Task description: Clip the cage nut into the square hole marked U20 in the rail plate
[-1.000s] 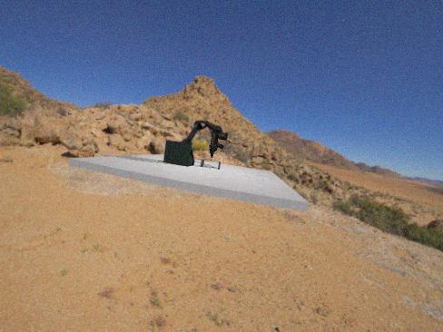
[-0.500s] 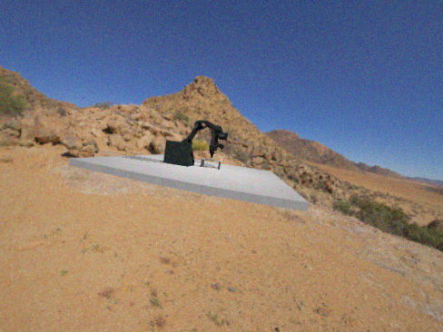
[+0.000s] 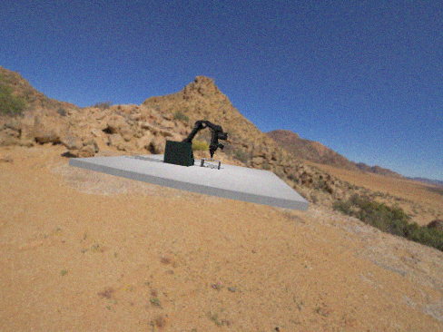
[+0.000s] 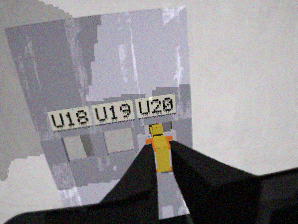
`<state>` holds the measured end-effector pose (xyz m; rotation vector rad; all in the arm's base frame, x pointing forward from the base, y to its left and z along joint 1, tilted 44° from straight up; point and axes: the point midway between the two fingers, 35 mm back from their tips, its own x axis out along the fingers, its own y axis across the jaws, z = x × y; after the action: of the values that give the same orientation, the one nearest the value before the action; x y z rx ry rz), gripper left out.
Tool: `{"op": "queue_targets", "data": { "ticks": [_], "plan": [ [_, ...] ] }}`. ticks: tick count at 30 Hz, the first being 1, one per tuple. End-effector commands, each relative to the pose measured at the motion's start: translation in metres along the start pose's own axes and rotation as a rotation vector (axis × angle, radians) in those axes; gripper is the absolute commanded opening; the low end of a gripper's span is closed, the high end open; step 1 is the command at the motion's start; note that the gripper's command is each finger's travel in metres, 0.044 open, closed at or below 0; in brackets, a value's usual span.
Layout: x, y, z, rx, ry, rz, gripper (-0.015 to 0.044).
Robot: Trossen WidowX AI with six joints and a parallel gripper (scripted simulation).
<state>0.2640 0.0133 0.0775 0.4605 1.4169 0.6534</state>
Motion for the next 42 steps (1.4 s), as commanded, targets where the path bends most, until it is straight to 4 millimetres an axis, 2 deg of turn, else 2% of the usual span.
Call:
{"op": "queue_targets", "data": {
  "ticks": [1, 25, 42],
  "plan": [
    [-0.0005, -0.0003, 0.0000, -0.003, -0.002, 0.006, 0.0023],
    [-0.0006, -0.0040, 0.0001, -0.003, -0.002, 0.023, 0.0023],
    [-0.0004, -0.0037, 0.0001, -0.002, -0.001, -0.029, 0.0023]
  ]
}}
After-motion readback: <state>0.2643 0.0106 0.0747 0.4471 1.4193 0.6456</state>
